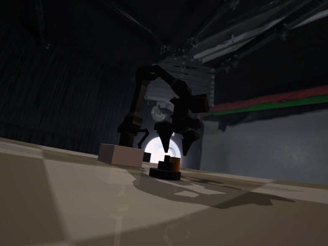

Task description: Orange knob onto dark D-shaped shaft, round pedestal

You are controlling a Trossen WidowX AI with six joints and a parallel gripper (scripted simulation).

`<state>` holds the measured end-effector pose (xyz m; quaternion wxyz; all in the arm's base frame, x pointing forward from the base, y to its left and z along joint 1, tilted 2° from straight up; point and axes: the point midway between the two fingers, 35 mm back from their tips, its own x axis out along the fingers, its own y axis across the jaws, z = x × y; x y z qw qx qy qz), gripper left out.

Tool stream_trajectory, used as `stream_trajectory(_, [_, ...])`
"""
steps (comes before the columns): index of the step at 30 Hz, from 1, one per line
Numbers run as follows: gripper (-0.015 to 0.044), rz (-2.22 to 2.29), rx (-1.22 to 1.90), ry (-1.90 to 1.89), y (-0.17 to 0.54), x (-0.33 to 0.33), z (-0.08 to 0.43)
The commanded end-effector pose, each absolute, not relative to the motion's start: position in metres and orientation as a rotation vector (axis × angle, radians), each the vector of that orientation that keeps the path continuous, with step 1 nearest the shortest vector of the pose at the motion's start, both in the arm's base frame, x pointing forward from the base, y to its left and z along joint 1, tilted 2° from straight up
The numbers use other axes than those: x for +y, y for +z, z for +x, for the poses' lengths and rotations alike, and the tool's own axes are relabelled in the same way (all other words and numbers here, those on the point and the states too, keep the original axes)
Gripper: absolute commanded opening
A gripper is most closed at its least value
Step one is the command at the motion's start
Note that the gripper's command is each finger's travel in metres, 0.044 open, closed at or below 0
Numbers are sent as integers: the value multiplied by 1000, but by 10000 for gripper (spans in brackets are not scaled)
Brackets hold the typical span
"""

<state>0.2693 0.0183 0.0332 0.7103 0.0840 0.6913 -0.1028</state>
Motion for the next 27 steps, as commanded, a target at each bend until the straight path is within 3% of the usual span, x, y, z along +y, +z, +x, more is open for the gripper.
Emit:
stream_trajectory(1, [440,180,1537,-229,25,17,270])
stream_trajectory(27, [440,179,1537,-229,-17,16,270])
